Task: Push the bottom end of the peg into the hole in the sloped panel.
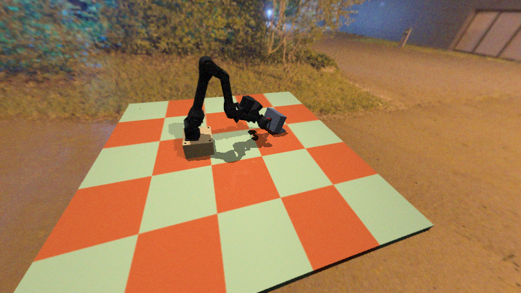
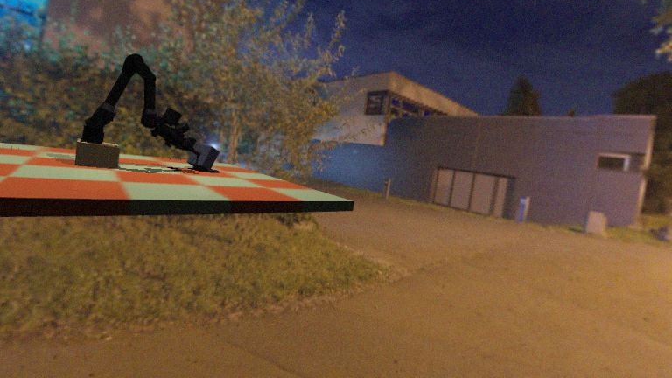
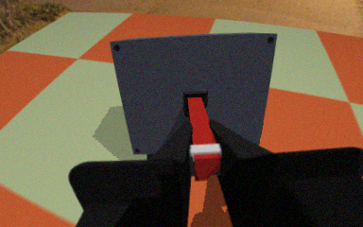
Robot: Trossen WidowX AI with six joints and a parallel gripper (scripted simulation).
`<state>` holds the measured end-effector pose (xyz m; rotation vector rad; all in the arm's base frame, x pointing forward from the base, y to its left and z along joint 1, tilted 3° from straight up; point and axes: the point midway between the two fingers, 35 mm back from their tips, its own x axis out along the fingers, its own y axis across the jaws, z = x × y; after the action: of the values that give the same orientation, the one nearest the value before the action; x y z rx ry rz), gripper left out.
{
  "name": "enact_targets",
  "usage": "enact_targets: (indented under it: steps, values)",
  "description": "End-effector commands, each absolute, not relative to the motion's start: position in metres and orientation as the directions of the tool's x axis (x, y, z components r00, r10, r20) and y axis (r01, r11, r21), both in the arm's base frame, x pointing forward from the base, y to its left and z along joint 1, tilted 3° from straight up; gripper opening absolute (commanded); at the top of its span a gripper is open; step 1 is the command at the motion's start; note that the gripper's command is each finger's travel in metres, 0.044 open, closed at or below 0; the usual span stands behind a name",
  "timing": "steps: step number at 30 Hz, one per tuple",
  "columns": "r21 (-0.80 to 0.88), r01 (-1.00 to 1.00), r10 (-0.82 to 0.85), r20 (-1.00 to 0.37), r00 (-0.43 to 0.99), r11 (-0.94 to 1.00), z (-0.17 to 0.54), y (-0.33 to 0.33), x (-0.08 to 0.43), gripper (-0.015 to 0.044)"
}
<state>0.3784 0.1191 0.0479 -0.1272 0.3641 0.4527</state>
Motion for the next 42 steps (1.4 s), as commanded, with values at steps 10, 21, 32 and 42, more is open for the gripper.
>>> enact_targets:
  steps: [10,21,32,42]
  values:
    - [-0.042,-0.445,0.402,-0.363,0.841,0.894,0.0492,0.12,0.3822,0.0]
    - [-0.042,-0.445,0.402,-0.363,0.841,0.894,0.0472,0.1215,0.3836,0.0]
    - [-0.042,-0.445,0.402,-0.363,0.841,0.894,0.0453,0.1229,0.3856,0.0]
    - [-0.042,-0.445,0.402,-0.363,0.841,0.894,0.0437,0.1243,0.3878,0.0]
